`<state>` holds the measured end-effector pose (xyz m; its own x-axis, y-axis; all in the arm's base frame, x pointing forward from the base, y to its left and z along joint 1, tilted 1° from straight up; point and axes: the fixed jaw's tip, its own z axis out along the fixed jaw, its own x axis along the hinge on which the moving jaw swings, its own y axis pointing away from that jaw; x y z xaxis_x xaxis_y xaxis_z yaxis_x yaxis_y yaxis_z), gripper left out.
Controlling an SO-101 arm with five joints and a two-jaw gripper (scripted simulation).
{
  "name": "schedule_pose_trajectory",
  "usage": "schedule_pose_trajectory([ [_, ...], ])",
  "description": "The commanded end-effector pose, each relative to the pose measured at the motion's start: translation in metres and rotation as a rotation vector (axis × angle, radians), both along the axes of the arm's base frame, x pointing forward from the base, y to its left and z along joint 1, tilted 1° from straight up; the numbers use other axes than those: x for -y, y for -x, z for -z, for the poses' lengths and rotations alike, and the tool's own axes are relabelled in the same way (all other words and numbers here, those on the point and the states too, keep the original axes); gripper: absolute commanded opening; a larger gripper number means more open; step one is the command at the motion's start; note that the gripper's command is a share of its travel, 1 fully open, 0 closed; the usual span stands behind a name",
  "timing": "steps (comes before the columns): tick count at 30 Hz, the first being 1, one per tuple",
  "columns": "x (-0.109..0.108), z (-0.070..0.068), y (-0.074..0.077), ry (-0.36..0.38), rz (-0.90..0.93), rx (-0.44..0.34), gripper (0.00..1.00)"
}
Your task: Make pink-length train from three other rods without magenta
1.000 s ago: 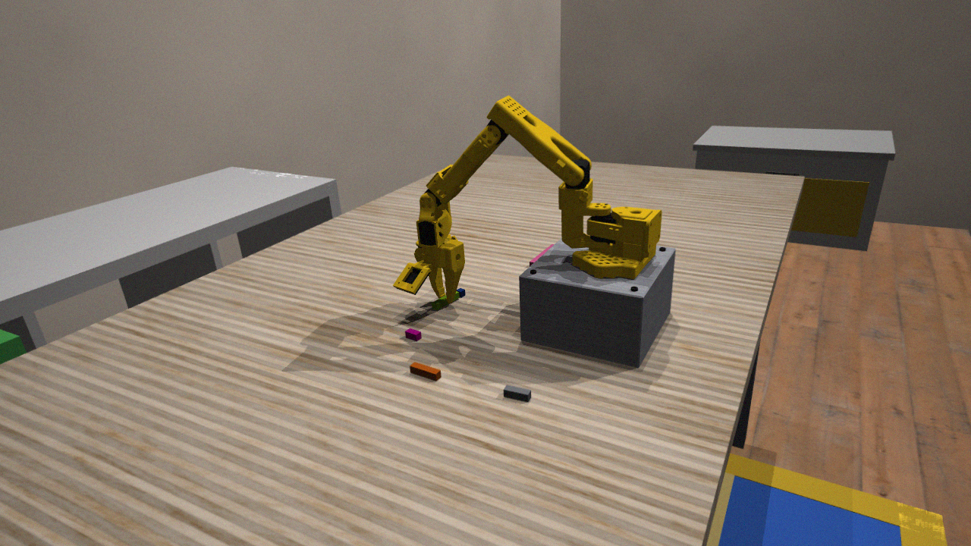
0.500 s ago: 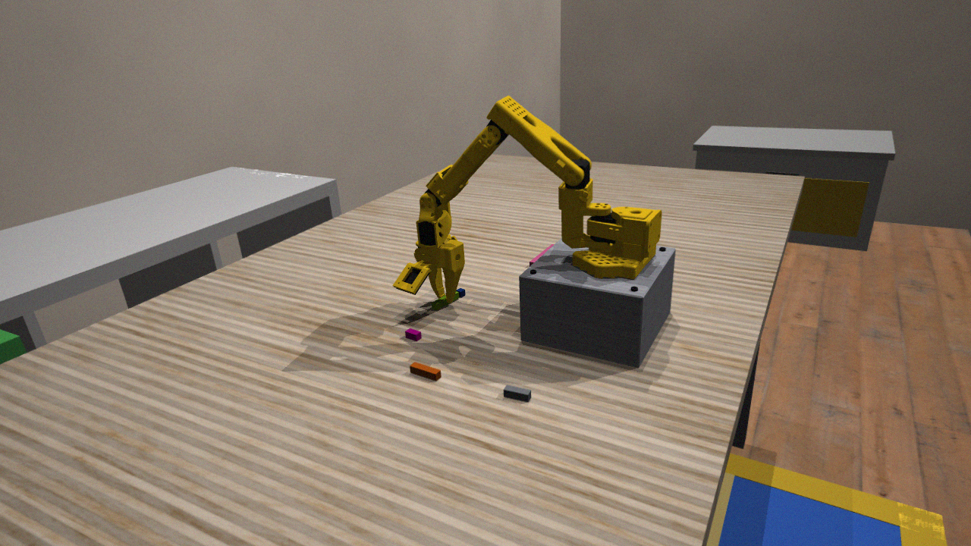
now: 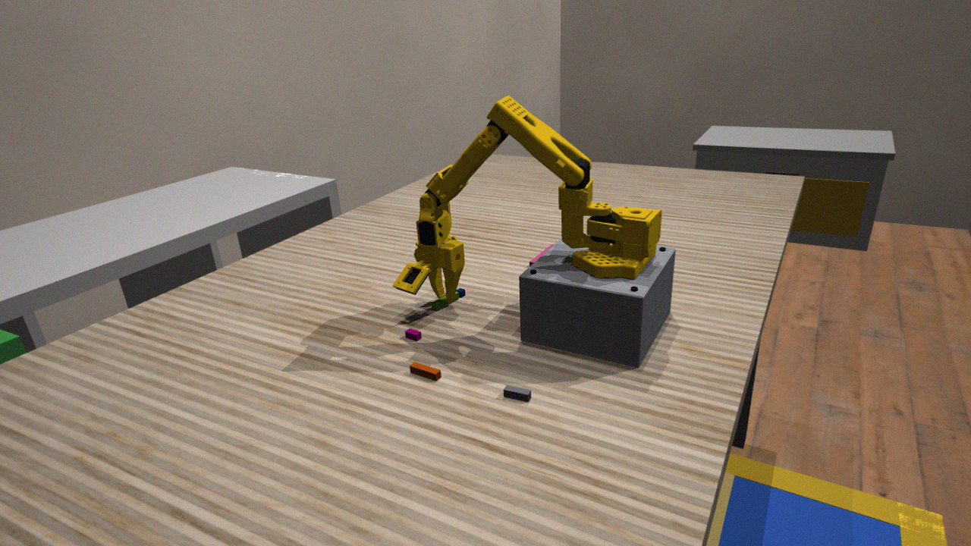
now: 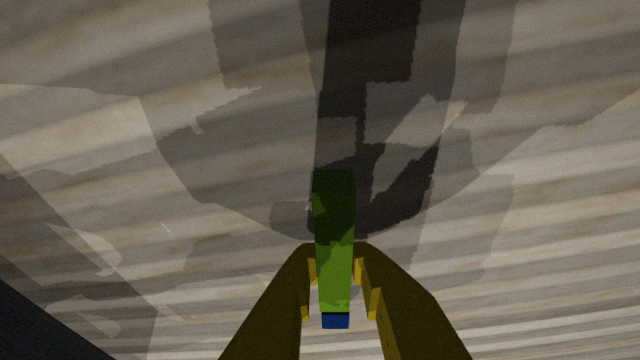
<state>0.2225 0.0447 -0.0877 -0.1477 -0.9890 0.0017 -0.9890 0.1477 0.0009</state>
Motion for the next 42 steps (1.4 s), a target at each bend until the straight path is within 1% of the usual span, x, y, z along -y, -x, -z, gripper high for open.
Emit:
schedule_pose_trajectory([
  [1,0.0004,0.0012,-0.0028,-0.004,-0.005,0.013,0.00],
  [42,0.0041,0.0012,-0.0025,-0.003,0.005,0.011,0.00],
])
